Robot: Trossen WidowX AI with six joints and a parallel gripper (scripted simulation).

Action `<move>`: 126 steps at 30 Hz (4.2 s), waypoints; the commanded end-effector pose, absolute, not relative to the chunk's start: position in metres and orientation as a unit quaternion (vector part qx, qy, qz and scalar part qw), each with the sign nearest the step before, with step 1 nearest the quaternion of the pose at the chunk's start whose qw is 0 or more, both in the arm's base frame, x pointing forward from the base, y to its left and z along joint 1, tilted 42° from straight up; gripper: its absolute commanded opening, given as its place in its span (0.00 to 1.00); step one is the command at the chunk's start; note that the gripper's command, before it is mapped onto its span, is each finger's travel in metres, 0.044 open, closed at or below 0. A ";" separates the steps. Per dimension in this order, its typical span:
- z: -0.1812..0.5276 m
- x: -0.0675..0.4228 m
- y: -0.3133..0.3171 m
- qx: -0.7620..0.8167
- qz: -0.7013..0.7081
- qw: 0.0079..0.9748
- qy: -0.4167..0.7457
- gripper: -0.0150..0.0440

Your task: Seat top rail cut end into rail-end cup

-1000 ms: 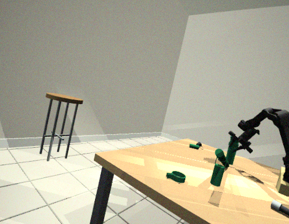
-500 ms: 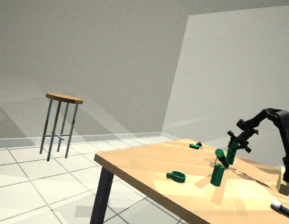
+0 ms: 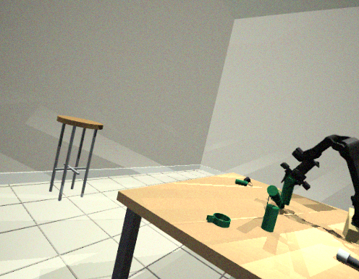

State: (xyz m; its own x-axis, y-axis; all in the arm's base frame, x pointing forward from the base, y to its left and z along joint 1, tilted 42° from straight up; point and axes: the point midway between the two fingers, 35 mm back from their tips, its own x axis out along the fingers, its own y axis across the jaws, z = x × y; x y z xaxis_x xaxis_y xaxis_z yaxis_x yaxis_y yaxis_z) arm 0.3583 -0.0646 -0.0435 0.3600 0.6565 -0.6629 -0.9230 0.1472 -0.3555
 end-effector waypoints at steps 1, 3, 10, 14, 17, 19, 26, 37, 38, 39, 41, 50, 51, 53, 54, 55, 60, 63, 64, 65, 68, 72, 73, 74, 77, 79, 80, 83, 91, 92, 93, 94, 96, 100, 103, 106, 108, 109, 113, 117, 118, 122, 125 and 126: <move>-0.044 0.359 -0.064 -0.375 0.537 0.733 0.181 0.25; -0.044 0.358 -0.064 -0.377 0.539 0.732 0.178 0.25; -0.044 0.356 -0.065 -0.381 0.542 0.730 0.169 0.25; -0.043 0.357 -0.065 -0.379 0.540 0.732 0.172 0.25; -0.043 0.357 -0.065 -0.379 0.540 0.732 0.172 0.25; -0.043 0.357 -0.065 -0.379 0.540 0.732 0.172 0.25; -0.043 0.357 -0.065 -0.379 0.540 0.732 0.172 0.48; -0.023 0.358 -0.064 -0.378 0.540 0.732 0.174 0.97; -0.019 0.358 -0.064 -0.378 0.540 0.732 0.174 1.00; -0.014 0.358 -0.063 -0.377 0.539 0.732 0.175 1.00; -0.004 0.358 -0.062 -0.377 0.539 0.732 0.176 1.00; 0.020 0.358 -0.060 -0.324 0.528 0.757 0.209 1.00; 0.029 0.358 -0.059 -0.287 0.518 0.771 0.232 1.00; 0.048 0.358 -0.057 -0.212 0.496 0.795 0.278 1.00; 0.057 0.357 -0.055 -0.174 0.483 0.804 0.301 1.00; 0.067 0.356 -0.054 -0.135 0.469 0.811 0.322 1.00; 0.114 0.349 -0.045 0.062 0.387 0.818 0.421 1.00; 0.142 0.341 -0.039 0.178 0.327 0.800 0.470 1.00; 0.149 0.339 -0.037 0.206 0.311 0.793 0.481 1.00; 0.154 0.338 -0.036 0.225 0.300 0.788 0.488 1.00; 0.156 0.337 -0.035 0.233 0.296 0.786 0.491 1.00; 0.156 0.337 -0.035 0.233 0.296 0.786 0.491 1.00; 0.156 0.337 -0.035 0.233 0.296 0.786 0.491 1.00; 0.156 0.337 -0.035 0.233 0.296 0.786 0.491 1.00; 0.156 0.337 -0.035 0.233 0.296 0.786 0.491 1.00; 0.154 0.337 -0.033 0.249 0.287 0.777 0.503 1.00; 0.152 0.338 -0.030 0.265 0.277 0.767 0.515 1.00; 0.145 0.340 -0.018 0.335 0.226 0.718 0.566 1.00; 0.119 0.340 0.024 0.511 -0.018 0.504 0.696 1.00; 0.115 0.340 0.029 0.525 -0.054 0.475 0.704 1.00; 0.112 0.339 0.034 0.537 -0.091 0.446 0.710 1.00; 0.109 0.338 0.040 0.547 -0.129 0.416 0.715 1.00; 0.103 0.336 0.050 0.562 -0.206 0.359 0.716 1.00; 0.098 0.334 0.058 0.568 -0.263 0.317 0.712 1.00; 0.098 0.334 0.058 0.568 -0.263 0.317 0.712 1.00; 0.098 0.334 0.058 0.568 -0.263 0.317 0.712 1.00; 0.098 0.334 0.058 0.568 -0.263 0.317 0.712 1.00; 0.098 0.334 0.058 0.568 -0.263 0.317 0.712 1.00; 0.097 0.334 0.059 0.568 -0.263 0.317 0.712 1.00; 0.079 0.331 0.074 0.569 -0.263 0.317 0.712 1.00; 0.074 0.329 0.079 0.569 -0.263 0.317 0.712 1.00; 0.071 0.329 0.081 0.569 -0.263 0.317 0.712 1.00; 0.065 0.328 0.087 0.569 -0.263 0.317 0.712 1.00; 0.062 0.327 0.089 0.569 -0.263 0.317 0.712 1.00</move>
